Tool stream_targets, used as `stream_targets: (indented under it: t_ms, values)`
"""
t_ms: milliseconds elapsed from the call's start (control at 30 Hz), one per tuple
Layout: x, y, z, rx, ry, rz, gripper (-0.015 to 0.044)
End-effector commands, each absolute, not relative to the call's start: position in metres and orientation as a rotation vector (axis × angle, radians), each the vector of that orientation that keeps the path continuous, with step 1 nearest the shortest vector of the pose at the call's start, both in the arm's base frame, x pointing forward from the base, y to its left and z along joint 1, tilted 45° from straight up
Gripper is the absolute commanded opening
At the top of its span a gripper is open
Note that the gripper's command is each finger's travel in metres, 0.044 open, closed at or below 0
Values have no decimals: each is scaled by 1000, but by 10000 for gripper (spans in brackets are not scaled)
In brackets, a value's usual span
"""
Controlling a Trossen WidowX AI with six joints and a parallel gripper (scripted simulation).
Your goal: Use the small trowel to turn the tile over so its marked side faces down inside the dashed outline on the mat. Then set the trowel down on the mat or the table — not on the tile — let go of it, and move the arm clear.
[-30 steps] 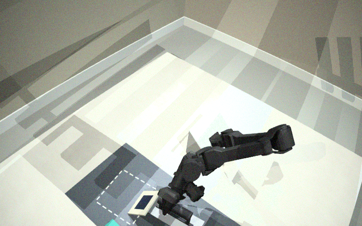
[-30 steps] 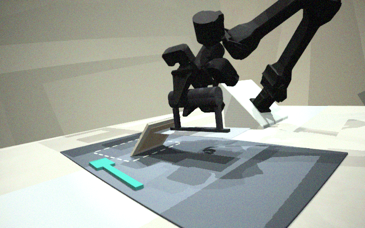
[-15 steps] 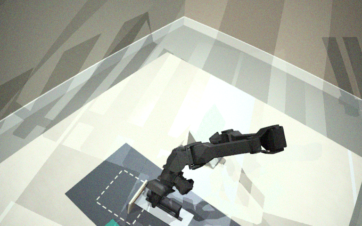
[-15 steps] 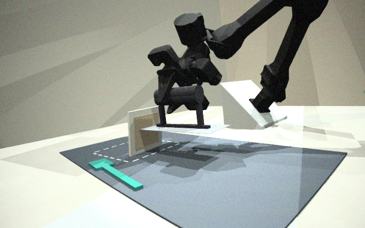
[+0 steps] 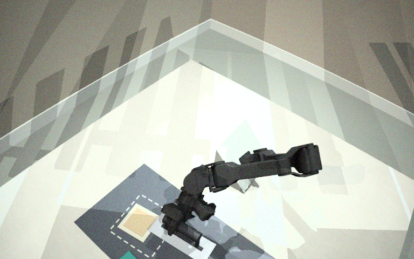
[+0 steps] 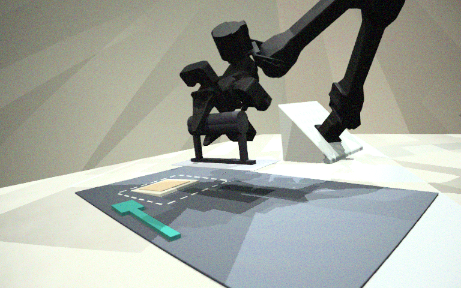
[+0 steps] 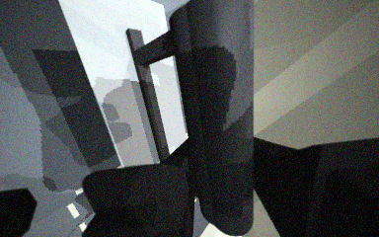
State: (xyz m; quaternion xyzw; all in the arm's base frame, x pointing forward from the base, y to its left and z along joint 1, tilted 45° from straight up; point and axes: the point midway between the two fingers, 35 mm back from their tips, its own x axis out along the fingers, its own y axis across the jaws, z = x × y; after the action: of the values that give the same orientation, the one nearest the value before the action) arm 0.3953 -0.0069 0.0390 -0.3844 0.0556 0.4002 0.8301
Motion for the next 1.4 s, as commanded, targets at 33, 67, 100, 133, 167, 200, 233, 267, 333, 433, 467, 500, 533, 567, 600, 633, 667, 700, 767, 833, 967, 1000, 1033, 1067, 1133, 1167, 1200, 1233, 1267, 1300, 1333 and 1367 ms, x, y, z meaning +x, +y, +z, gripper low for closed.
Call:
stream_targets:
  t_ms: [33,67,100,133,167,200,233,267,333,433,467,500,533,567,600,633,667,700,767,833,967,1000,1033,1067,1133,1167,1200,1233,1267,1300,1333,1367]
  values:
    - [400,-14,30,-826,109,838,0]
    - [400,-14,27,-826,109,838,0]
    - [401,-15,25,-826,109,838,0]
    - [401,-15,22,-826,108,838,0]
    - [401,-15,19,-826,108,838,0]
    - [401,-15,16,-826,108,838,0]
    - [402,-15,13,-826,108,838,0]
    - [402,-14,10,-826,108,838,0]
    - [402,-13,5,-826,108,838,0]
    - [402,-13,1,-826,108,838,0]
    - [402,-12,2,-826,108,838,0]
    - [402,-12,4,-826,108,838,0]
    - [403,-12,7,-826,108,838,0]
    - [403,-11,11,-826,108,838,0]
    - [403,-10,15,-826,108,838,0]
    - [403,-10,19,-826,108,838,0]
    - [403,-9,23,-826,109,838,0]
    - [403,-8,27,-826,109,838,0]
    - [402,-7,35,-826,109,838,0]
    - [402,-5,43,-825,109,838,0]
    - [400,-2,58,-825,109,839,0]
    - [399,-1,62,-825,109,839,0]
    - [399,0,66,-825,109,839,0]
    - [398,1,70,-825,109,839,0]
    - [396,3,78,-824,109,839,0]
    - [395,4,81,-824,109,839,0]
    - [394,5,85,-824,109,839,0]
    - [393,6,89,-824,109,839,0]
    - [392,7,93,-824,110,839,0]
    - [391,7,96,-824,110,839,0]
    - [390,9,100,-824,110,839,0]
    - [389,10,104,-823,110,839,0]
